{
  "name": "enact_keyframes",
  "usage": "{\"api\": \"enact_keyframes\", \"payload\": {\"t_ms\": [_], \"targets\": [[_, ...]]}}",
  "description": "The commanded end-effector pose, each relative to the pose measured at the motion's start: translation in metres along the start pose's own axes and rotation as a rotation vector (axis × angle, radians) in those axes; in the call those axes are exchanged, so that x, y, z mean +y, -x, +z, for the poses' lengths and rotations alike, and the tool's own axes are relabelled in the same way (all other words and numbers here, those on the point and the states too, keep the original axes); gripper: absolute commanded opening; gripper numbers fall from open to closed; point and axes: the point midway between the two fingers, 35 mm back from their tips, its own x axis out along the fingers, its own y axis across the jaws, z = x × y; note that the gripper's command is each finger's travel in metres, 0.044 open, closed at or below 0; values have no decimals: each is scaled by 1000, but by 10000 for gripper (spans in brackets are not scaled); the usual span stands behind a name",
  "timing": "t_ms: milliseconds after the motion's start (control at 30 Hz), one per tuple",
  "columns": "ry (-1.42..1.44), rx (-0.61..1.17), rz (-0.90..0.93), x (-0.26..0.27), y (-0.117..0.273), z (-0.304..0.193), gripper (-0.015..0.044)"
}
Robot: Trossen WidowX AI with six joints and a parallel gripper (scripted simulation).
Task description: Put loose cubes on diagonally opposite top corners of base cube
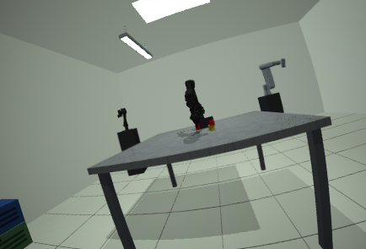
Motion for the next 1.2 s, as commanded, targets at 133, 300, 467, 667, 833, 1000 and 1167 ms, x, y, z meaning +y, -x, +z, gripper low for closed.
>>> {"api": "enact_keyframes", "payload": {"t_ms": [133,300,467,667,833,1000,1167], "targets": [[-2,4,-14,-3,28,-1,105],[3,4,-14,-2,40,-1,105],[12,3,-14,-2,55,-1,105],[24,3,-13,0,71,-1,105],[7,2,-13,1,73,1,105],[-124,0,-13,7,73,14,105],[-260,-2,-13,14,72,27,105]]}}
